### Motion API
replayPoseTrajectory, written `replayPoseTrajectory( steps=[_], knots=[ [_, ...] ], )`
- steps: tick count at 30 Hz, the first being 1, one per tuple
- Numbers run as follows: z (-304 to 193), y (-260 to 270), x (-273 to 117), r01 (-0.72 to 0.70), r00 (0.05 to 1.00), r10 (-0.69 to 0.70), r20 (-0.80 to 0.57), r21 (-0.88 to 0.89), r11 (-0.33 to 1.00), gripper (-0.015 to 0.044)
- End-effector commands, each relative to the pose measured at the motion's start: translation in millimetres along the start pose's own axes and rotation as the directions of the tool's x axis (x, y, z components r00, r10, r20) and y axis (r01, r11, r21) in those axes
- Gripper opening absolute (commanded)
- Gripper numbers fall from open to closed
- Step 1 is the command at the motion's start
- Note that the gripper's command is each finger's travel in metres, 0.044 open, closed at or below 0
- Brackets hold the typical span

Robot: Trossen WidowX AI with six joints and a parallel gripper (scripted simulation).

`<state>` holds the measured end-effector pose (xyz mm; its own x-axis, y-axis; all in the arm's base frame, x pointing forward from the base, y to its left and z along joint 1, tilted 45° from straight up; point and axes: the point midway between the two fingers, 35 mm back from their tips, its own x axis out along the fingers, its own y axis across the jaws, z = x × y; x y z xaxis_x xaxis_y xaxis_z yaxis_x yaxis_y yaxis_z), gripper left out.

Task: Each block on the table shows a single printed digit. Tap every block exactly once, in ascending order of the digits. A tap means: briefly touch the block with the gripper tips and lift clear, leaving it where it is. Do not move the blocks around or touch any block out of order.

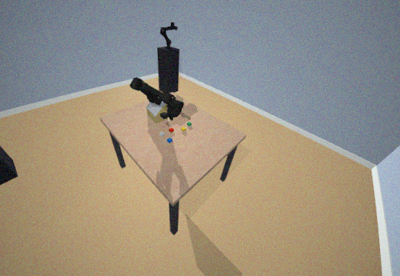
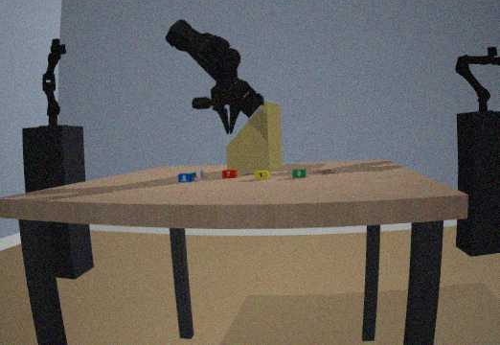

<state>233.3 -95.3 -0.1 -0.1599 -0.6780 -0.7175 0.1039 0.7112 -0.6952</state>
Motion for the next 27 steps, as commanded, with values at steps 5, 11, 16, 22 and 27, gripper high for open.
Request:
replayPoseTrajectory(
  steps=[5,11,16,22,27],
  knots=[
    [-11.0,-2.4,71.3,0.014,1.0,-0.014,-0.02,-0.01,1.0,0.002],
    [-11.0,-2.3,72.4,0.014,1.0,-0.014,-0.02,-0.01,1.0,0.002],
    [-10.9,-2.3,80.2,0.013,1.0,-0.014,-0.02,-0.01,1.0,0.002],
    [-11.2,-2.5,89.8,0.014,1.0,-0.014,-0.02,-0.01,1.0,0.002],
    [-11.7,-2.9,97.7,0.015,1.0,-0.015,-0.02,-0.01,1.0,0.002]
  ],
)
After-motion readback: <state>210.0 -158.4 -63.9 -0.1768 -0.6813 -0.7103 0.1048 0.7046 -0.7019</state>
